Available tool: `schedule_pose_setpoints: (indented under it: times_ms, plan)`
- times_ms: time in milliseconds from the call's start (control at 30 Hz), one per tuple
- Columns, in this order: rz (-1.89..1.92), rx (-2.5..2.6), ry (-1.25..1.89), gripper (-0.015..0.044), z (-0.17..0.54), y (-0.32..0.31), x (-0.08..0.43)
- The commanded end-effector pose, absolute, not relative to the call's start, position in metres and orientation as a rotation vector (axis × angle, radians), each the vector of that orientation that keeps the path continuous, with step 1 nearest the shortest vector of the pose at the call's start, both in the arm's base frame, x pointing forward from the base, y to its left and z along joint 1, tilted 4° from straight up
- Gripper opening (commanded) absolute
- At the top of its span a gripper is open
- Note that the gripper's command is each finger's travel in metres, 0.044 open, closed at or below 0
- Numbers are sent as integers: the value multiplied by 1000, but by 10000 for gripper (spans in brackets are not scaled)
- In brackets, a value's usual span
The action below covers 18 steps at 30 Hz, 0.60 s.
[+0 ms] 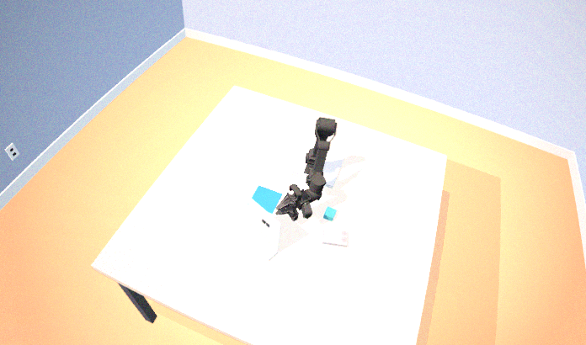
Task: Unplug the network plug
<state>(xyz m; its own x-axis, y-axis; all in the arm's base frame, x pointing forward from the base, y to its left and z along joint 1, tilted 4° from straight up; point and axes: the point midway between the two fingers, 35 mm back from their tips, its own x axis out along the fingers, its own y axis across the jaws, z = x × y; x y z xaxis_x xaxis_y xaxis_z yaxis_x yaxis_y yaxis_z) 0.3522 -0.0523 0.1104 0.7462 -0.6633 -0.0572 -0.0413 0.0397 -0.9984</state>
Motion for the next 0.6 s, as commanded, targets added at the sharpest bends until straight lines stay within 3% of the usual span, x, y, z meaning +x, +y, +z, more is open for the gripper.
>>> schedule_pose_setpoints:
  times_ms: [0,567]
  plan:
    - [-523,-1477,608,156,111,-54,358]
    - [-525,-1477,606,156,110,-67,383]
